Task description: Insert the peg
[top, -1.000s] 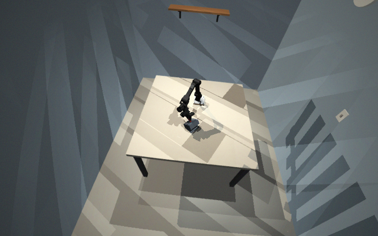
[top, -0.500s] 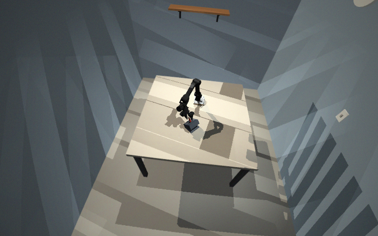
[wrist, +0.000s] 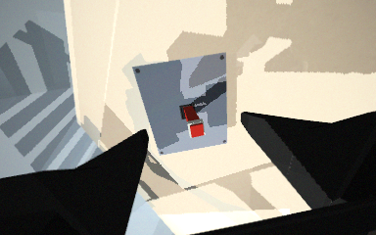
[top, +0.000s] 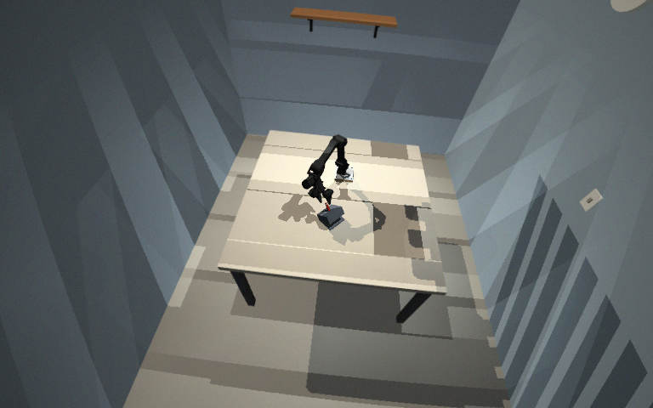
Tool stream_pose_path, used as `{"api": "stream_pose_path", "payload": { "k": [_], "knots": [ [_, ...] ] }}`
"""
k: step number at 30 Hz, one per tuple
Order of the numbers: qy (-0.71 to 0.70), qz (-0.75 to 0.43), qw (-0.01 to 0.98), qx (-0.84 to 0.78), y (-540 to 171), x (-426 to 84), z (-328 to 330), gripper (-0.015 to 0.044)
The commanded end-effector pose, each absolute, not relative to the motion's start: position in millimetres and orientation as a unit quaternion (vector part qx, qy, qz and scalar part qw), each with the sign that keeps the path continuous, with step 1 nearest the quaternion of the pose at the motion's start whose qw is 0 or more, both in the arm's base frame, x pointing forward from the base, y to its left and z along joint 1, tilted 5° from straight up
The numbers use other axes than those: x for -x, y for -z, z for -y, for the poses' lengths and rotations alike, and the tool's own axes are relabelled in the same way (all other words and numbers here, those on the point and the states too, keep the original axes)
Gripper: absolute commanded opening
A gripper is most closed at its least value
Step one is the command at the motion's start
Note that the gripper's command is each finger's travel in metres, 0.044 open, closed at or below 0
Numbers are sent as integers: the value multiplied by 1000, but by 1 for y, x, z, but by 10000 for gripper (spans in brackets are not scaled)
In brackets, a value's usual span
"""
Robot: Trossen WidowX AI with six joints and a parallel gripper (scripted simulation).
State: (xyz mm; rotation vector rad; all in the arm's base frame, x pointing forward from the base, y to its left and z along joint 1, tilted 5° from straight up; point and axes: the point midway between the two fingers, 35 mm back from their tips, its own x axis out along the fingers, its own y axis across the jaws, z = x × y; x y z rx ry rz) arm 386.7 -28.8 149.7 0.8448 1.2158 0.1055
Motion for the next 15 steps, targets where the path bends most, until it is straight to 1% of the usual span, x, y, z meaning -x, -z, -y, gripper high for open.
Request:
{"api": "stream_pose_path", "payload": {
  "k": [1, 15],
  "knots": [
    [-50, -553, 737, -385, -157, -384, 33, 440],
    [-49, -554, 737, -385, -176, -376, 47, 440]
  ]
}}
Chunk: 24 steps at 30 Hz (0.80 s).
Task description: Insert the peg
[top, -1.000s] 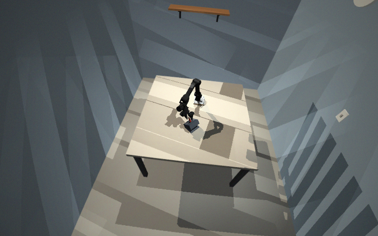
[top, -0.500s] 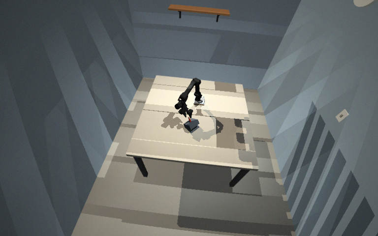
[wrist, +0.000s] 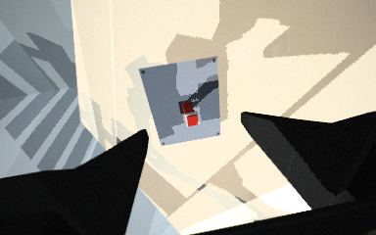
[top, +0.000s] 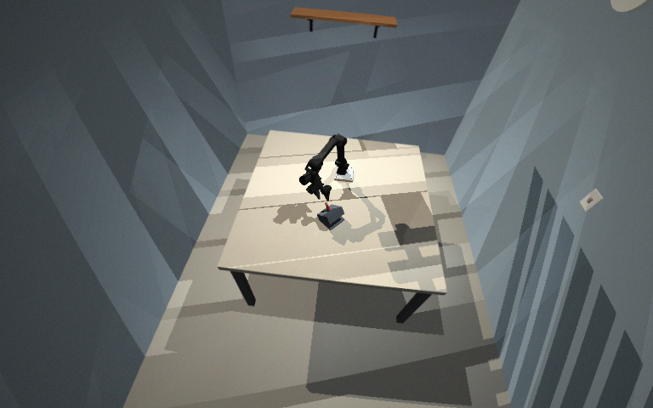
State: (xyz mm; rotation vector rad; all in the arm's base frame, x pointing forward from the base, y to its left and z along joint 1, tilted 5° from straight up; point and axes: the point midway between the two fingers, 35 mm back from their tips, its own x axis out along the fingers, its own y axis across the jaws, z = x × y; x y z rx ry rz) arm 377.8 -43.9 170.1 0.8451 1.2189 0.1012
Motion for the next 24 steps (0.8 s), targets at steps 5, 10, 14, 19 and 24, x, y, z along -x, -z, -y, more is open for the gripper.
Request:
{"api": "stream_pose_path", "payload": {
  "k": [5, 10, 14, 19, 24],
  "knots": [
    [-48, -554, 736, -385, -182, -373, 51, 440],
    [-48, -554, 736, -385, -188, -370, 56, 440],
    [-47, -554, 736, -386, -192, -367, 59, 440],
    [-47, -555, 736, -386, -197, -365, 62, 440],
    [-47, -555, 736, -386, -202, -362, 66, 440]
  ]
}}
